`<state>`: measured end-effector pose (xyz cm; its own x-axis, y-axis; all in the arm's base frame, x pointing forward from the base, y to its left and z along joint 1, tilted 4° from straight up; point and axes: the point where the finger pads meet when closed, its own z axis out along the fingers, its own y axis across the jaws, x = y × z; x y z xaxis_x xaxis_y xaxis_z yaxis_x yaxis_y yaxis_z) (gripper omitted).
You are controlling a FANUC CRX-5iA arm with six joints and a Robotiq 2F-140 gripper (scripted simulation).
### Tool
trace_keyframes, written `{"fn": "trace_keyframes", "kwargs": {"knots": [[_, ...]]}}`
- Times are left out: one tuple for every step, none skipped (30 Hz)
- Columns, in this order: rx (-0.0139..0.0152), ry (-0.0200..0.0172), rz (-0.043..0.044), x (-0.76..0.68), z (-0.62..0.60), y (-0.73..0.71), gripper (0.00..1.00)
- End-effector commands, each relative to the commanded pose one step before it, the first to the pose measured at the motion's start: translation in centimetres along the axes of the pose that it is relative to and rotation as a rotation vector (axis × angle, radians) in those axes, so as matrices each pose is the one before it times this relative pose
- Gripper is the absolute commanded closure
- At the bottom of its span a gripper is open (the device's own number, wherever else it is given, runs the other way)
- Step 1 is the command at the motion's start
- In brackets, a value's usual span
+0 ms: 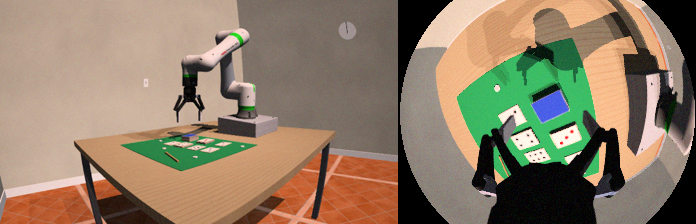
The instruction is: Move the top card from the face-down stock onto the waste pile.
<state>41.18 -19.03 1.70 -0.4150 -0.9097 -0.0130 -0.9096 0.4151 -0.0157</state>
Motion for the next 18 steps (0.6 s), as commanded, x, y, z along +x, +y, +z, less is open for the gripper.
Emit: {"fn": "trace_keyframes", "kwargs": {"knots": [[0.00323, -0.01784, -0.27858, 0.008, -0.016, -0.016, 0.00], [0.00087, 0.00267, -0.03918, -0.002, 0.000, 0.000, 0.00], [0.00082, 0.00252, -0.03943, -0.002, 0.000, 0.000, 0.00], [0.00081, 0.00249, -0.04354, -0.002, 0.000, 0.000, 0.00], [0.00076, 0.00252, -0.04553, -0.001, 0.000, 0.000, 0.00], [0.00068, 0.00254, -0.04605, -0.001, 0.000, 0.000, 0.00], [0.00061, 0.00252, -0.04607, -0.001, 0.000, 0.000, 0.00], [0.00054, 0.00248, -0.04602, -0.001, 0.000, 0.000, 0.00], [0.00047, 0.00242, -0.04598, -0.001, 0.000, 0.000, 0.00], [0.00041, 0.00235, -0.04596, -0.001, 0.000, 0.000, 0.00], [0.00036, 0.00226, -0.04594, -0.001, 0.000, 0.000, 0.00], [0.00031, 0.00216, -0.04591, -0.001, 0.000, 0.000, 0.00], [0.00028, 0.00205, -0.04587, -0.001, 0.000, 0.000, 0.00], [0.00025, 0.00192, -0.04583, 0.000, 0.000, 0.000, 0.00], [0.00024, 0.00177, -0.04577, 0.000, 0.000, 0.000, 0.00], [0.00000, 0.00000, 0.00000, 0.000, 0.000, 0.000, 0.00], [0.00000, 0.00000, 0.00000, 0.000, 0.000, 0.000, 0.00], [0.00101, 0.00352, -0.13469, 0.000, 0.000, 0.000, 0.00]]}}
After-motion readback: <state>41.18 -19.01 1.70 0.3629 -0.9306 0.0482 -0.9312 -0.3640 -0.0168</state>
